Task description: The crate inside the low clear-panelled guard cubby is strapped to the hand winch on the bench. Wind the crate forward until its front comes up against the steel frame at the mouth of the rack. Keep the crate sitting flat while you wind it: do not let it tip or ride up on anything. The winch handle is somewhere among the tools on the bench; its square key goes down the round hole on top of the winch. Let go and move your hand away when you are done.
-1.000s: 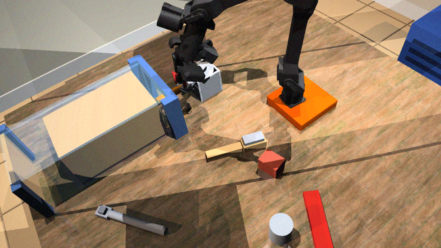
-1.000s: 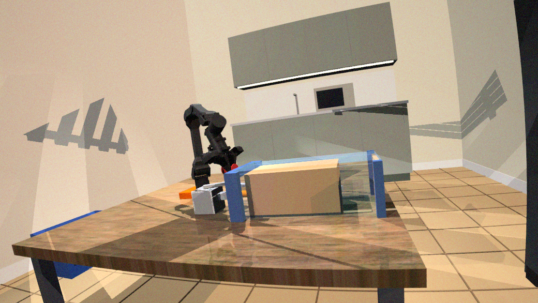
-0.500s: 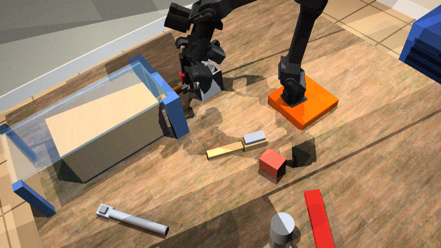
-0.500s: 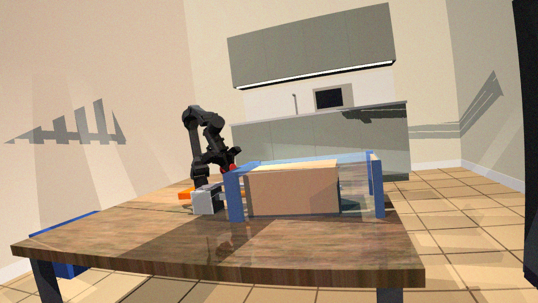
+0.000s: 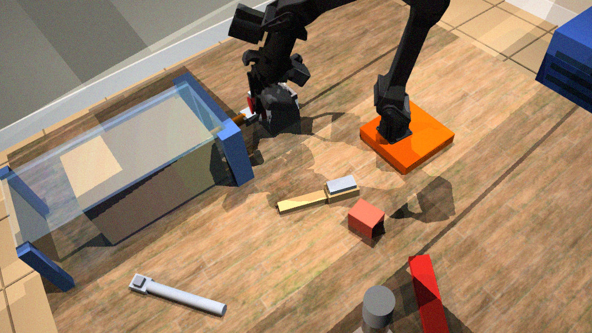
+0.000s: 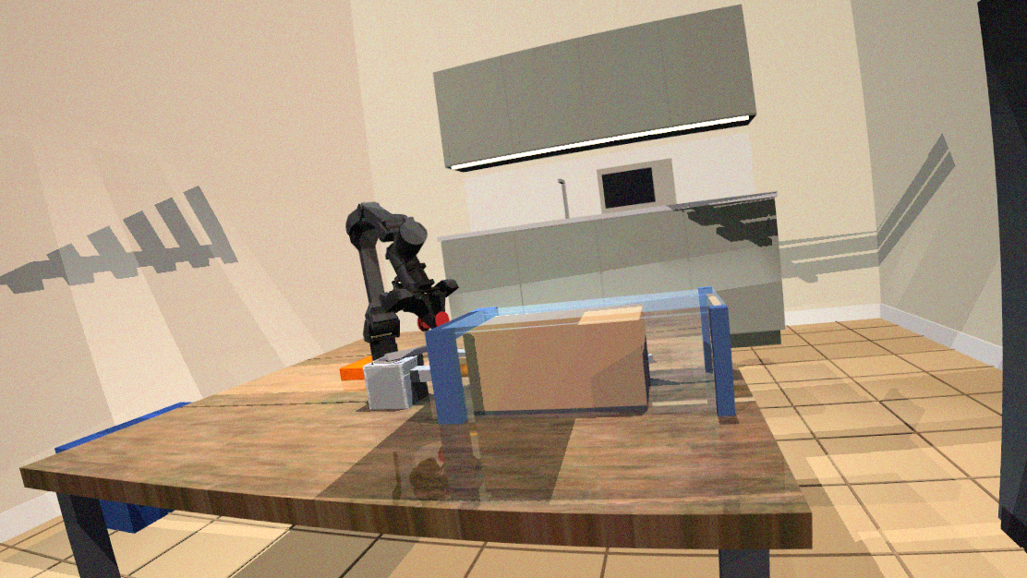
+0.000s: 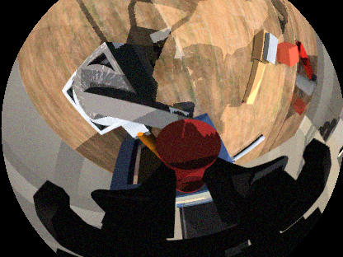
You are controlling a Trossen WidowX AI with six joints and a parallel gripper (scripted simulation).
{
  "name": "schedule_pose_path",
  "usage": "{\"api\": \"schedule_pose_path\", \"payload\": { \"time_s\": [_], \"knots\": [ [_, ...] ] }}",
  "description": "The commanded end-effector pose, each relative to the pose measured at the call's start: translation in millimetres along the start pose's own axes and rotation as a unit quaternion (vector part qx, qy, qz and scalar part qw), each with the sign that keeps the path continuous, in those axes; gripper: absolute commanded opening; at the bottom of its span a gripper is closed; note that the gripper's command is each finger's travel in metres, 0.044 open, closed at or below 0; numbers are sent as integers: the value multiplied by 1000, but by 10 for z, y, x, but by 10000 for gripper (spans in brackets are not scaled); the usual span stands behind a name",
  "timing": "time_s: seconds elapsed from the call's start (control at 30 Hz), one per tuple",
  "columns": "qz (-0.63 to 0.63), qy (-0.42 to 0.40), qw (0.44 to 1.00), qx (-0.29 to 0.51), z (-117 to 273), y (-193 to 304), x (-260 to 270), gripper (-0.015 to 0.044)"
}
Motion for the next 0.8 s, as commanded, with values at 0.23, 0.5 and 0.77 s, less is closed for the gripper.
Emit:
{"api": "schedule_pose_path", "payload": {
  "time_s": [0.23, 0.5, 0.77],
  "knots": [
    [-4, 6, 1000, -11, 59, -172, -98, 0],
    [-4, 6, 1000, -12, 97, -247, -128, 0],
    [-4, 6, 1000, -12, 136, -324, -150, 0]
  ]
}}
Point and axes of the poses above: the point midway between the two fingers, 35 mm back from their tips, its own z axis back along the fingers, its own x axis across the jaws, y = z × x, the point moved 1 cm from there along z, back along the fingers, and after that the axes turned 9 degrees about z, right-handed, at the moved point
